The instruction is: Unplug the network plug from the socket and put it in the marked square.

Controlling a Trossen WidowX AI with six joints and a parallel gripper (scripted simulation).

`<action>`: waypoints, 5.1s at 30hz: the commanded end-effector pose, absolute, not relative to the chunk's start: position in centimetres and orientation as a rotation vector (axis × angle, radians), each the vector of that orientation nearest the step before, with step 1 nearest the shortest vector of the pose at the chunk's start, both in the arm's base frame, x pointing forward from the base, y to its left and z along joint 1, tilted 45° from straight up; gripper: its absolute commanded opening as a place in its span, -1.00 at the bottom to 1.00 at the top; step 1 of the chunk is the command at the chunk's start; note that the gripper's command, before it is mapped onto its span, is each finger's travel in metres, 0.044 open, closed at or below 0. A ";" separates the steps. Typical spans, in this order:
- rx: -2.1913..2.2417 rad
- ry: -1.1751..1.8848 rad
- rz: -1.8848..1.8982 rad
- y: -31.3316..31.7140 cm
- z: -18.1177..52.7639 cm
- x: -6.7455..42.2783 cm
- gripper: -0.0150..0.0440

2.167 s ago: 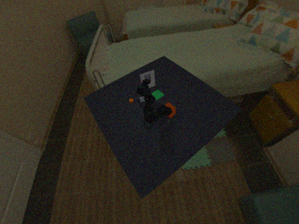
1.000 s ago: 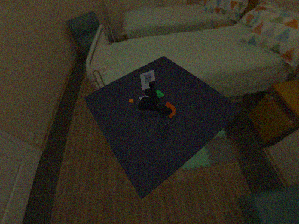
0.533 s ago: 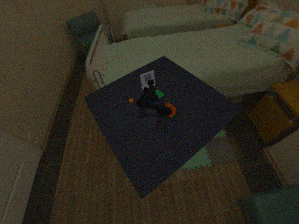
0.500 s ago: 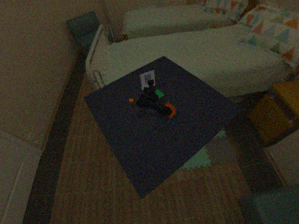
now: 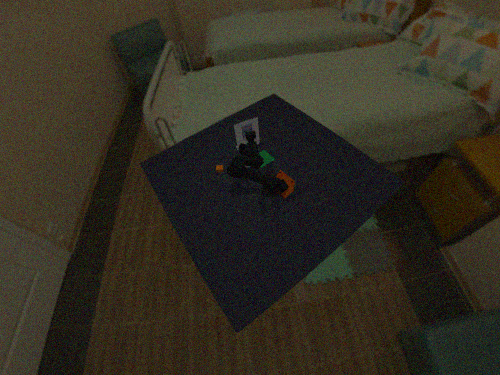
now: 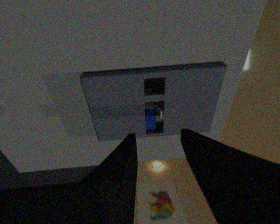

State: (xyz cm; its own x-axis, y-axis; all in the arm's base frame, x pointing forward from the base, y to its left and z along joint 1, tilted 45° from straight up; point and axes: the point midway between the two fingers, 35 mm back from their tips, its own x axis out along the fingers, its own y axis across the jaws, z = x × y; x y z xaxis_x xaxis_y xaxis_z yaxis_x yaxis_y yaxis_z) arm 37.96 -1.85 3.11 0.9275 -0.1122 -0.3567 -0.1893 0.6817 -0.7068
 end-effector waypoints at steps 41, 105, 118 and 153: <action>-0.823 0.394 0.041 -1.6 2.4 40.9 -0.49; -0.823 0.396 0.042 -2.2 2.8 37.2 -0.49; -0.823 0.396 0.042 -2.4 2.8 36.5 -0.49; -0.824 0.397 0.043 -2.8 2.9 34.4 -0.49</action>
State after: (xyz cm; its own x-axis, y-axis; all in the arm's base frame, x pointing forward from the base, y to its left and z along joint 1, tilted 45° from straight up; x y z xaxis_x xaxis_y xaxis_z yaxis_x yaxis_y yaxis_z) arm 34.66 -2.78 2.68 0.9232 -0.1167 -0.3662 -0.1916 0.6863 -0.7016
